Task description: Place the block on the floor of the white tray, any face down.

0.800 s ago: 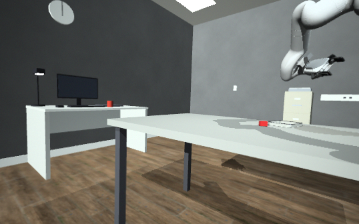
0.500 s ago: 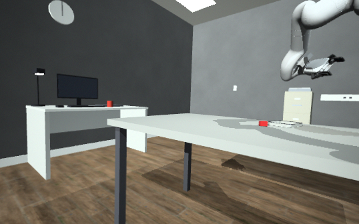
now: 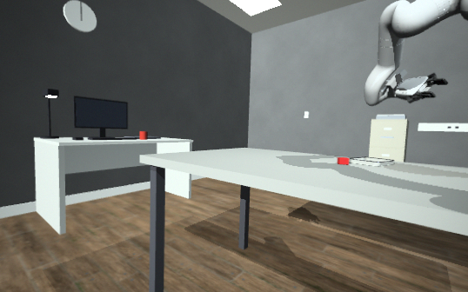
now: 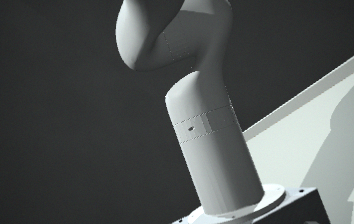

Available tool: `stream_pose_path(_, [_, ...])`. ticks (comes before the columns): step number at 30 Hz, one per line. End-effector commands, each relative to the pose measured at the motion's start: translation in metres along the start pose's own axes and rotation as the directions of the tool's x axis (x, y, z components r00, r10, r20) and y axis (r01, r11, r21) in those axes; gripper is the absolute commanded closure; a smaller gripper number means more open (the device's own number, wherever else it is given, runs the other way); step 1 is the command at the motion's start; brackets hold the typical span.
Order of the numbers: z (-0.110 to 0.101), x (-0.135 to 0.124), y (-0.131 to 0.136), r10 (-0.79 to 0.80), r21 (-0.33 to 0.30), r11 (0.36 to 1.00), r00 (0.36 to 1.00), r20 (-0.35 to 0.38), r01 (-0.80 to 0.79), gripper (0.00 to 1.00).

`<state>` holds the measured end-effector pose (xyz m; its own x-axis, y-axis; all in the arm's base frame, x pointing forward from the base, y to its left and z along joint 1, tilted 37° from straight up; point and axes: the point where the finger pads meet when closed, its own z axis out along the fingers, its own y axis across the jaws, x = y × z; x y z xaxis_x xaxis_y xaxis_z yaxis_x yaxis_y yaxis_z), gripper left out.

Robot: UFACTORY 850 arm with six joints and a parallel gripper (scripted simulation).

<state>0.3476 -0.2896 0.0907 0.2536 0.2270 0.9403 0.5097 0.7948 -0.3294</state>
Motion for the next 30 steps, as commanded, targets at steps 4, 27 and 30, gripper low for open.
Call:
stream_pose_path(4, [0.002, 0.008, 0.089, 0.079, -0.204, 0.978, 0.984, 0.16, -0.045, 0.37])
stream_pose_path(27, [-0.019, 0.048, 0.281, 0.4, -0.722, 0.678, 0.894, 0.202, -0.14, 0.37])
stream_pose_path(30, [-0.029, 0.063, 0.324, 0.49, -0.839, 0.516, 0.863, 0.124, -0.173, 0.37])
